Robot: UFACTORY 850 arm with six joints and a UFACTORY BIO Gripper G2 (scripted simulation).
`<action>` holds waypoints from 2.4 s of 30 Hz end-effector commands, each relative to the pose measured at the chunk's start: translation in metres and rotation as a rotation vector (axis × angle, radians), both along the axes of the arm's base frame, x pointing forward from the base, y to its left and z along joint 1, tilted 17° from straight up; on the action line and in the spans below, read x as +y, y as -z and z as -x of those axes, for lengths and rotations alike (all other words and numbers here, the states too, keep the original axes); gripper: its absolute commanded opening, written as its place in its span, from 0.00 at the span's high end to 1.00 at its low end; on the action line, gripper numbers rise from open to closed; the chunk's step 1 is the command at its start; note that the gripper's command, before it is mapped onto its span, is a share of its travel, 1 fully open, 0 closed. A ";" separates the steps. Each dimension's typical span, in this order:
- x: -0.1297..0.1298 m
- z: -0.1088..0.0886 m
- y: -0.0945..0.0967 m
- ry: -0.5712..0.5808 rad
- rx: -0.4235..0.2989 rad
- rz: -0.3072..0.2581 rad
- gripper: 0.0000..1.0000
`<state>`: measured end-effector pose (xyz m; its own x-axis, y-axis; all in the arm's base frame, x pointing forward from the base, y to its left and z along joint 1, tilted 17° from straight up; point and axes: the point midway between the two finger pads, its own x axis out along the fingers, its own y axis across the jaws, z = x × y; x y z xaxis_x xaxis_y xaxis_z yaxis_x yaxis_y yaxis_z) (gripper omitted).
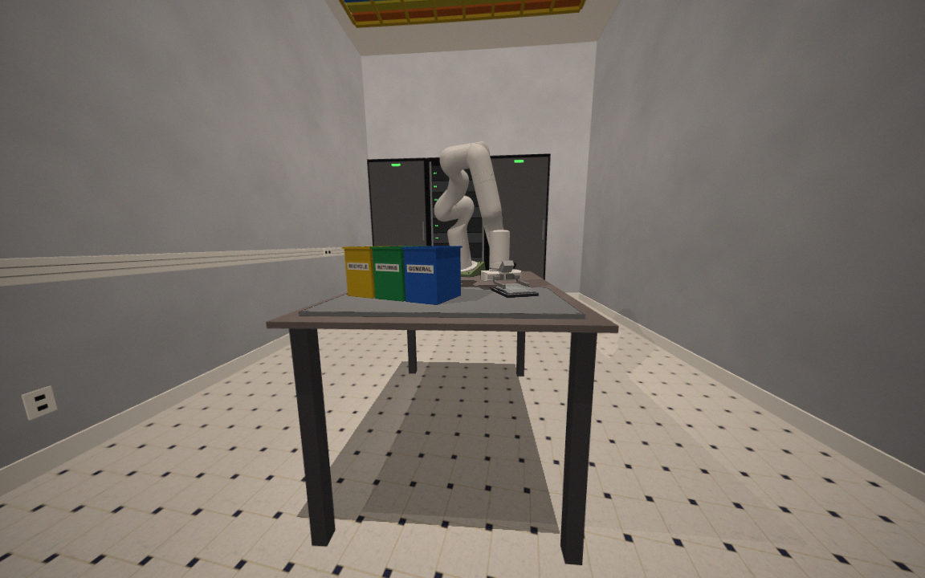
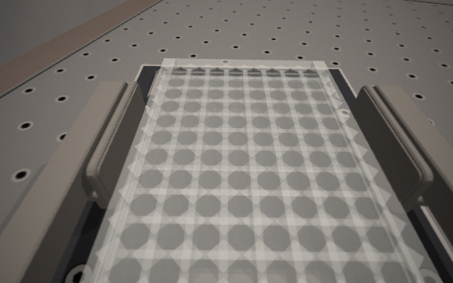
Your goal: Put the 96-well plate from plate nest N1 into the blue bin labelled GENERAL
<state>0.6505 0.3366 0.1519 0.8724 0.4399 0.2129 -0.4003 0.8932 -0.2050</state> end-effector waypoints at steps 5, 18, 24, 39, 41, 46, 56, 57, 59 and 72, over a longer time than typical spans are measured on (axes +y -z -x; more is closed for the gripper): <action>0.001 0.000 -0.001 0.000 -0.002 -0.001 1.00; 0.001 0.000 -0.001 0.000 -0.002 -0.001 1.00; 0.001 0.000 -0.001 0.000 -0.002 -0.001 1.00; 0.001 0.001 -0.006 0.000 -0.002 -0.001 1.00; 0.001 0.001 -0.007 0.000 -0.002 -0.001 1.00; 0.001 0.002 -0.009 0.000 -0.002 -0.001 1.00; 0.002 0.004 -0.015 0.000 -0.002 -0.001 1.00; 0.002 0.004 -0.016 0.000 -0.002 -0.001 1.00; 0.002 0.004 -0.017 0.000 -0.002 -0.001 1.00; 0.002 0.005 -0.020 0.000 -0.002 -0.001 1.00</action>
<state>0.6449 0.3384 0.1705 0.8723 0.4399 0.2133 -0.4002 0.8932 -0.2051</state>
